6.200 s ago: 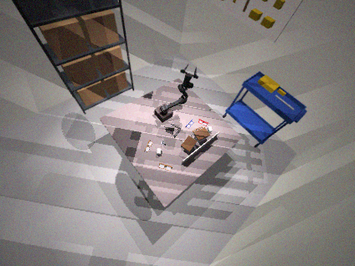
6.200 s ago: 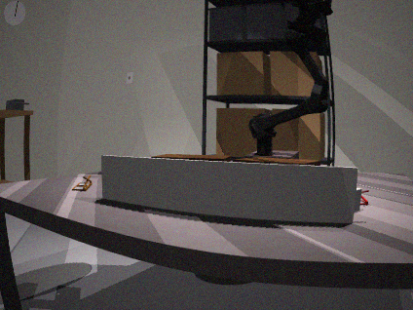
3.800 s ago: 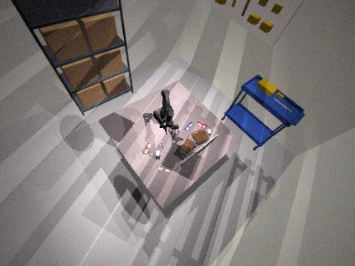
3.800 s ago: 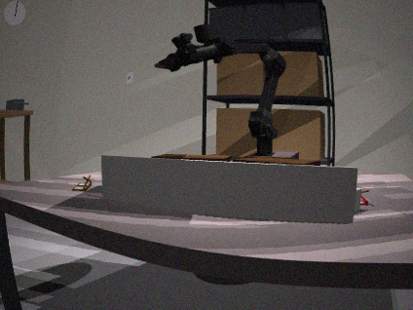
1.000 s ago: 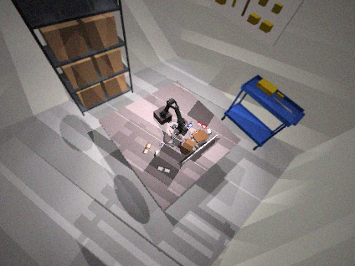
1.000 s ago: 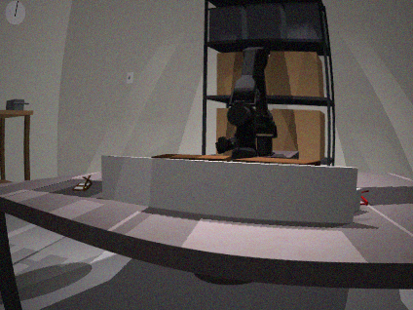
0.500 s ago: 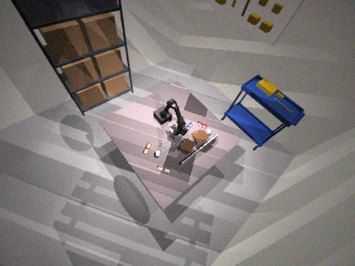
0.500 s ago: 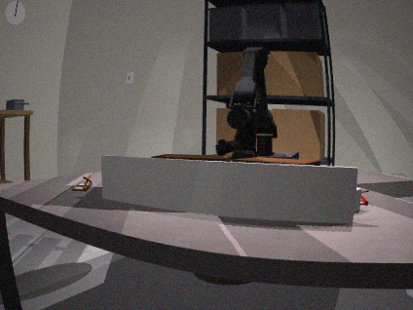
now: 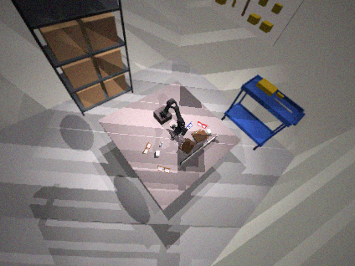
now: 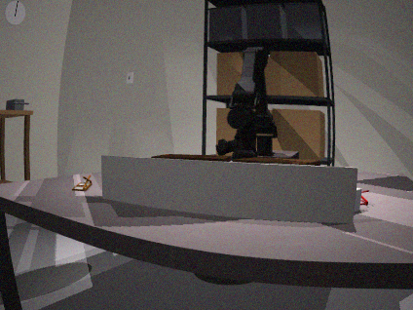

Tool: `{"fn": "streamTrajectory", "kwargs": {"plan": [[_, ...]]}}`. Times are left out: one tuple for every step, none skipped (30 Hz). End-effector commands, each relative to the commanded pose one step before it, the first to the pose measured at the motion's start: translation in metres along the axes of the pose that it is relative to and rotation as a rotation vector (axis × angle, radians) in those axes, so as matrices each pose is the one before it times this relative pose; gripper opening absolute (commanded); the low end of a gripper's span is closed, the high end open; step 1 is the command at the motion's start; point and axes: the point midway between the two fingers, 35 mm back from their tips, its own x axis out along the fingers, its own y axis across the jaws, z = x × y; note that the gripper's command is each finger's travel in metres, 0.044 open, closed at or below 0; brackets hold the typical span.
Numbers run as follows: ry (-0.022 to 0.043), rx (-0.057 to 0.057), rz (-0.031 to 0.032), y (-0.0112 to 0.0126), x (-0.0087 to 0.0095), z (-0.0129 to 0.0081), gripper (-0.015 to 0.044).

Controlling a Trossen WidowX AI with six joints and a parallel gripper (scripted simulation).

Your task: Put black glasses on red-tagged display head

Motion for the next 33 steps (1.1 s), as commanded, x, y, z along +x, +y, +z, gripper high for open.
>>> {"fn": "streamTrajectory", "kwargs": {"plan": [[-0.00004, 0.0000, 0.00027, 0.00029, -0.00003, 0.00003, 0.0021], [0.00000, 0.0000, 0.00000, 0.00000, 0.00000, 0.00000, 0.0014], [0.00000, 0.0000, 0.00000, 0.00000, 0.00000, 0.00000, 0.0008], [0.00000, 0.0000, 0.00000, 0.00000, 0.00000, 0.00000, 0.0001], [0.00000, 0.0000, 0.00000, 0.00000, 0.00000, 0.00000, 0.0000], [0.00000, 0.0000, 0.00000, 0.00000, 0.00000, 0.00000, 0.0000], [0.00000, 0.0000, 0.00000, 0.00000, 0.00000, 0.00000, 0.0000], [0.00000, 0.0000, 0.00000, 0.00000, 0.00000, 0.00000, 0.0000], [0.00000, 0.0000, 0.00000, 0.00000, 0.00000, 0.00000, 0.0000], [0.00000, 0.0000, 0.00000, 0.00000, 0.00000, 0.00000, 0.0000], [0.00005, 0.0000, -0.00001, 0.00027, -0.00119, 0.00004, 0.0000], [0.00009, -0.0001, -0.00003, 0.00049, -0.00224, 0.00007, 0.0000], [0.00014, -0.0001, -0.00004, 0.00068, -0.00334, 0.00009, 0.0000], [0.00019, -0.0001, -0.00007, 0.00081, -0.00458, 0.00010, 0.0000], [0.00023, -0.0002, -0.00010, 0.00078, -0.00551, 0.00009, 0.0000], [0.00027, -0.0002, -0.00014, 0.00067, -0.00652, 0.00006, 0.0000], [0.00030, -0.0002, -0.00018, 0.00046, -0.00717, 0.00002, 0.0000], [0.00031, -0.0002, -0.00021, 0.00023, -0.00737, -0.00003, 0.0000], [0.00032, -0.0002, -0.00023, 0.00005, -0.00745, -0.00006, 0.0000], [0.00032, -0.0002, -0.00024, -0.00006, -0.00751, -0.00008, 0.0000], [0.00032, -0.0002, -0.00025, -0.00013, -0.00756, -0.00010, 0.0000], [0.00032, -0.0002, -0.00026, -0.00016, -0.00761, -0.00011, 0.0000], [0.00032, -0.0002, -0.00026, -0.00018, -0.00759, -0.00012, 0.0000], [0.00027, -0.0002, -0.00022, -0.00016, -0.00628, -0.00011, 0.0000], [0.00026, -0.0002, -0.00021, -0.00014, -0.00610, -0.00011, 0.0000], [0.00025, -0.0002, -0.00021, -0.00011, -0.00597, -0.00013, 0.0000], [0.00020, -0.0001, -0.00016, -0.00006, -0.00466, -0.00012, 0.0000], [0.00013, -0.0001, -0.00009, -0.00001, -0.00284, -0.00012, 0.0000], [0.00004, 0.0000, -0.00001, 0.00012, -0.00072, -0.00007, 0.0000], [0.00002, 0.0000, 0.00002, 0.00032, -0.00024, -0.00005, 0.0000], [0.00000, 0.0000, 0.00003, 0.00034, 0.00000, -0.00002, 0.0000], [0.00001, 0.0000, 0.00002, 0.00022, 0.00000, -0.00005, 0.0000], [0.00000, 0.0000, 0.00000, 0.00000, 0.00000, 0.00000, 0.0000]]}}
